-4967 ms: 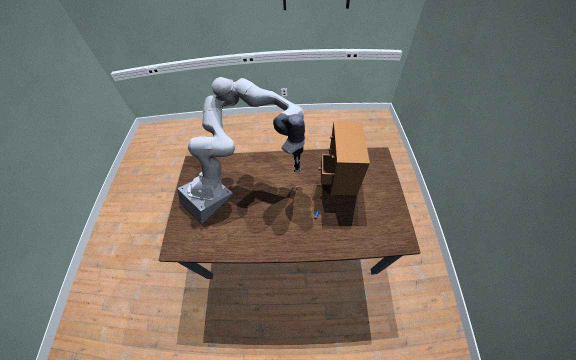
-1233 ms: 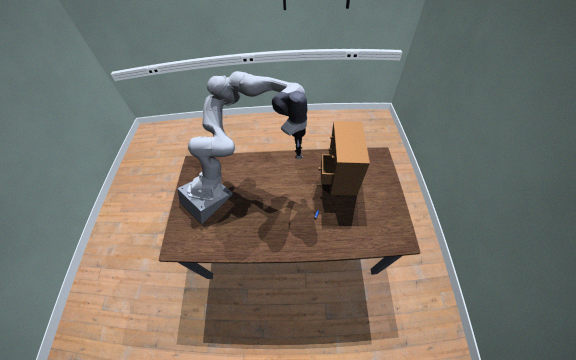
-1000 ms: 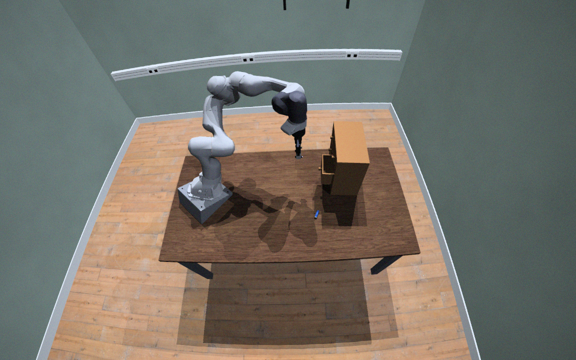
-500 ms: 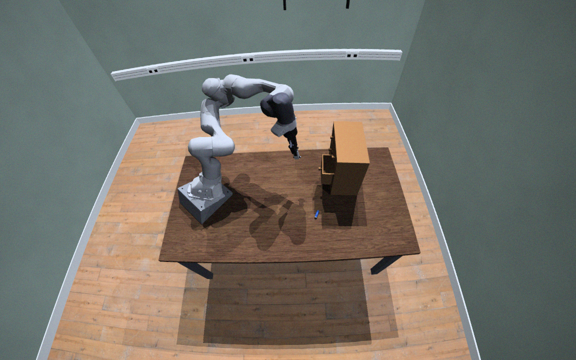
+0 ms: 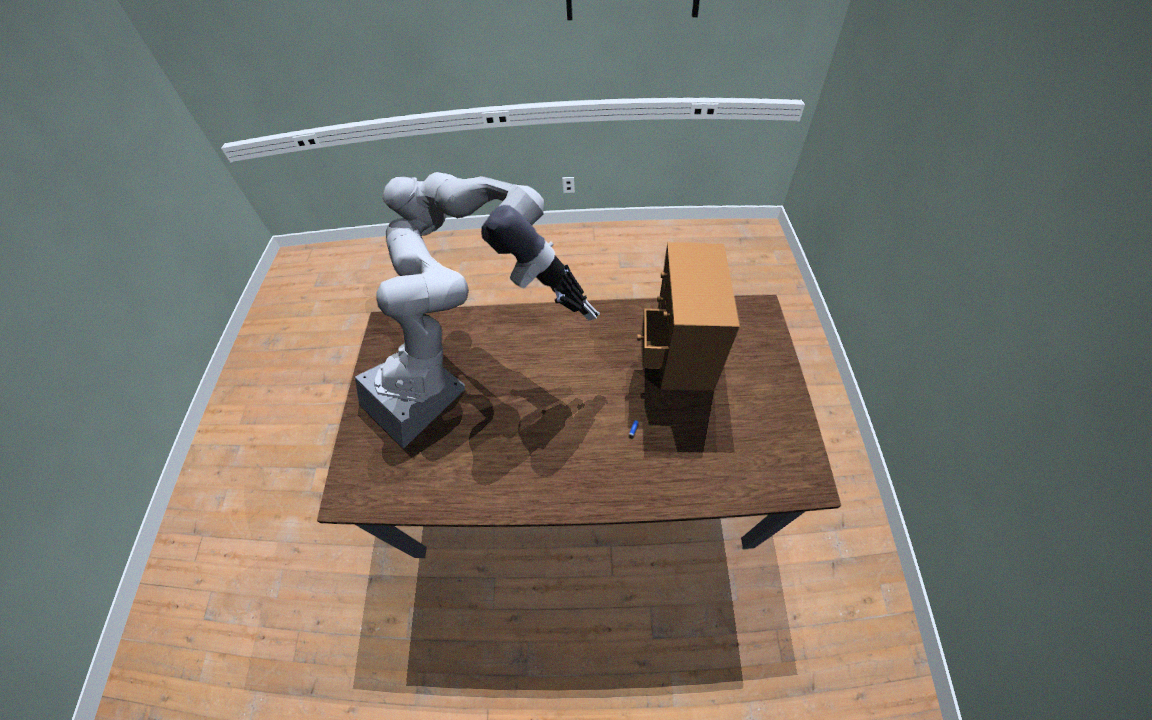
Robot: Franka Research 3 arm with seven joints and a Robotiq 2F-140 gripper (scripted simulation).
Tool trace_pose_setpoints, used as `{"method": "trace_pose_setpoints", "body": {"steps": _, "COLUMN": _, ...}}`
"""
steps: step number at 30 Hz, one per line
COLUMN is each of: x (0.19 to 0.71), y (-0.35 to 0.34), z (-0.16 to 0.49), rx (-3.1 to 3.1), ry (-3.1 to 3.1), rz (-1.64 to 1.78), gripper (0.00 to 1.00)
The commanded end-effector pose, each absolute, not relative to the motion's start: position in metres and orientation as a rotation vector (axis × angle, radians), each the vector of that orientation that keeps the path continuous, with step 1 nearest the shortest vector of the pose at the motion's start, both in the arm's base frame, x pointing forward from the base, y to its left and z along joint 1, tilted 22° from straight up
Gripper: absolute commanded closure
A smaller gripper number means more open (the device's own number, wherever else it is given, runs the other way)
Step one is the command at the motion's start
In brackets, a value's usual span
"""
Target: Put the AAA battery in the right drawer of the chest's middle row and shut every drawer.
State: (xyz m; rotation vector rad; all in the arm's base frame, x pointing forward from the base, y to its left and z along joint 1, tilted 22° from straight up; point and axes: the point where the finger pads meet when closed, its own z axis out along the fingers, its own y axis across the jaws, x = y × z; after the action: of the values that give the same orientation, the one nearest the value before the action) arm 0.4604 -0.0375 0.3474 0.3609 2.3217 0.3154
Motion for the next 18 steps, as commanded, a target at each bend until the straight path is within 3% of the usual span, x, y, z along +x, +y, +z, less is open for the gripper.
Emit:
{"method": "trace_pose_setpoints", "body": {"steps": 1, "x": 0.4699, "y": -0.0437, "z": 0.3565, "rx": 0.328, "ry": 2.217, "rz": 0.271, "gripper": 0.87}}
{"method": "trace_pose_setpoints", "body": {"steps": 18, "x": 0.4668, "y": -0.0425, "z": 0.3541, "rx": 0.337, "ry": 2.073, "rz": 0.240, "gripper": 0.87}}
